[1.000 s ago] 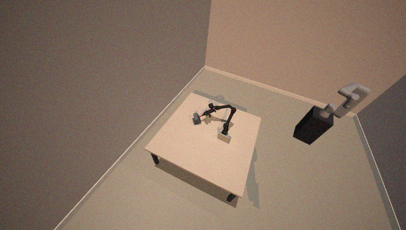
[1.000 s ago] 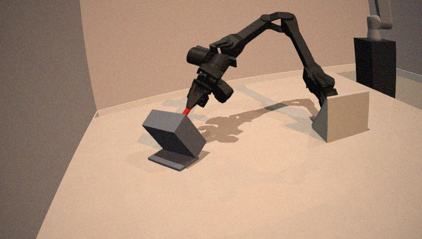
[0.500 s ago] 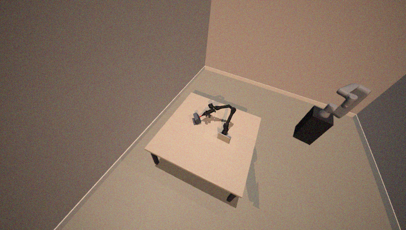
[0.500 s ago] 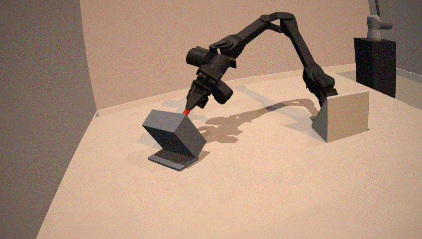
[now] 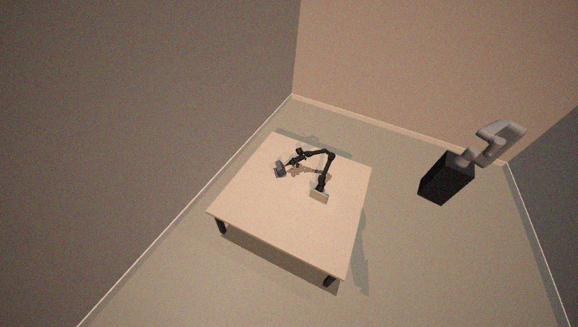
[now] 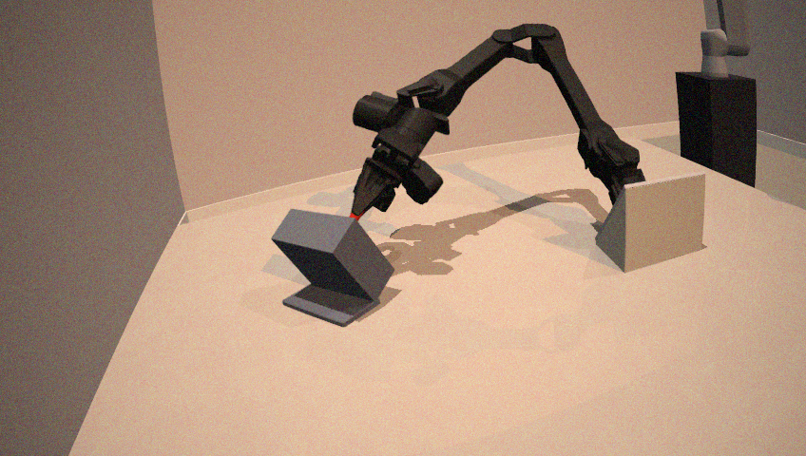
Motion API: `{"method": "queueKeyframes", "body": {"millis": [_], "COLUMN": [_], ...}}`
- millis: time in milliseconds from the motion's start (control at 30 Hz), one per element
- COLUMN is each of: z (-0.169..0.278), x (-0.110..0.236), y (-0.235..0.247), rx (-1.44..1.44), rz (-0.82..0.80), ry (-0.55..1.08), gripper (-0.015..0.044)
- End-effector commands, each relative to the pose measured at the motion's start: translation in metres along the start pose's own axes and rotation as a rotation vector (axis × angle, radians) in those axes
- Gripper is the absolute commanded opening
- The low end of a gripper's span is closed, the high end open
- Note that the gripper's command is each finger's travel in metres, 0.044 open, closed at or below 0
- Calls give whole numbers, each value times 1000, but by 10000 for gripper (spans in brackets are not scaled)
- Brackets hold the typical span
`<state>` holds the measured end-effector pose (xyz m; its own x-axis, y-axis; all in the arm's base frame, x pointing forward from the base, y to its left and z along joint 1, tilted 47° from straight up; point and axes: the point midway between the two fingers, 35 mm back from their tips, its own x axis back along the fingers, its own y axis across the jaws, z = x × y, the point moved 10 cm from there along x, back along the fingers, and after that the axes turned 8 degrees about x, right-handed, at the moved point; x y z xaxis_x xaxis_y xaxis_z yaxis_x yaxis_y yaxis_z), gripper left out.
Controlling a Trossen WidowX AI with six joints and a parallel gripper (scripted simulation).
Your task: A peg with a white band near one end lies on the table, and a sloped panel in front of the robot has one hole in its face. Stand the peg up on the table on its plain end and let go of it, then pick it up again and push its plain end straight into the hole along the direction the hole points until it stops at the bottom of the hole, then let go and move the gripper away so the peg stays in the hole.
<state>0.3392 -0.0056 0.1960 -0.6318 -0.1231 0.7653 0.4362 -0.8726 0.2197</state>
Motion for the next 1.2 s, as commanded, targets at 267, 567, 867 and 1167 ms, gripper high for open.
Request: {"method": "queueKeyframes", "body": {"millis": [267, 567, 867, 1167], "z": [-1, 0, 0, 0], "x": [-10, -16, -21, -22], "y": [0, 0, 0, 0], "rx": [-4, -4, -4, 0], "rz": [-1, -1, -1, 1], "ry": [-3, -3, -3, -2], "gripper": [0, 0, 0, 0]}}
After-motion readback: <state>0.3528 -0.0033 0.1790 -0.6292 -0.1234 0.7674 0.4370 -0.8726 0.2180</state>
